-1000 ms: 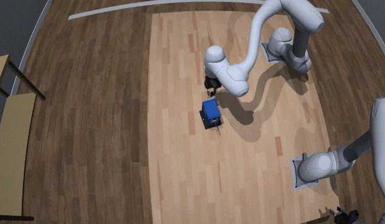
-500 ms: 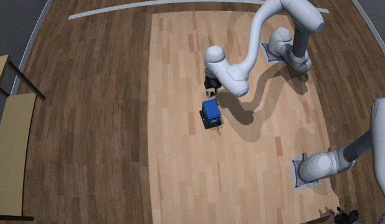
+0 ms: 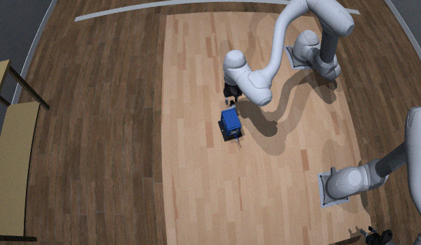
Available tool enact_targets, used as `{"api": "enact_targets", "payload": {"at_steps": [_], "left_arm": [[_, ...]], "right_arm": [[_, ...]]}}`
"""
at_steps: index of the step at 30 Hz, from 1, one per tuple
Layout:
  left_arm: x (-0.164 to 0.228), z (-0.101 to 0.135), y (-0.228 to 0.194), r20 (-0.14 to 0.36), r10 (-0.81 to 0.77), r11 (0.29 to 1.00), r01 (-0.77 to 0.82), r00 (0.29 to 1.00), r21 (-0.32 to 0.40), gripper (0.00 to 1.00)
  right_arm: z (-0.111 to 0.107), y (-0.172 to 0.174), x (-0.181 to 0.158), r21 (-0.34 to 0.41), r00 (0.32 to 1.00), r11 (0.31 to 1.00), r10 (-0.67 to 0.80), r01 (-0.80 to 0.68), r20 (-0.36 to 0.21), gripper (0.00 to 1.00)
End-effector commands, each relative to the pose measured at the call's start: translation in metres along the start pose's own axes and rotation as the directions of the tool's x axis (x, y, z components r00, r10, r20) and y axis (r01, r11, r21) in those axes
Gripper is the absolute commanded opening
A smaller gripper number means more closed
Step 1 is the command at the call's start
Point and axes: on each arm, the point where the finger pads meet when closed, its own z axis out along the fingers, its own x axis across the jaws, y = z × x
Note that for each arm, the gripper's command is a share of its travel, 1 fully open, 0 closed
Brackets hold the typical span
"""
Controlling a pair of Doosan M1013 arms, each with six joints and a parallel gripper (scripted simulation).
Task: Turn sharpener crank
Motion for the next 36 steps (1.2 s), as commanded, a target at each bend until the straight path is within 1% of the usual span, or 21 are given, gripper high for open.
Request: {"api": "enact_targets", "payload": {"at_steps": [1, 22, 28, 36], "left_arm": [[0.0, 0.0, 0.0, 0.0, 0.0, 1.0, 0.0, 1.0, -0.001, 1.0], [0.0, 0.0, 0.0, 0.0, 0.0, 1.0, 0.0, 1.0, -0.001, 1.0], [0.0, 0.0, 0.0, 0.0, 0.0, 1.0, 0.0, 1.0, -0.001, 1.0], [0.0, 0.0, 0.0, 0.0, 0.0, 1.0, 0.0, 1.0, -0.001, 1.0]], "right_arm": [[-0.001, 0.0, 0.0, 0.001, 1.0, 1.0, 0.0, 0.0, -0.001, 0.97], [-0.003, 0.0, 0.0, 0.001, 1.0, 1.0, 0.0, 0.0, -0.001, 0.97], [-0.011, 0.0, 0.0, 0.001, 1.0, 1.0, 0.0, 0.0, -0.001, 0.97], [-0.031, 0.0, 0.0, 0.001, 1.0, 1.0, 0.0, 0.0, -0.001, 0.97]]}}
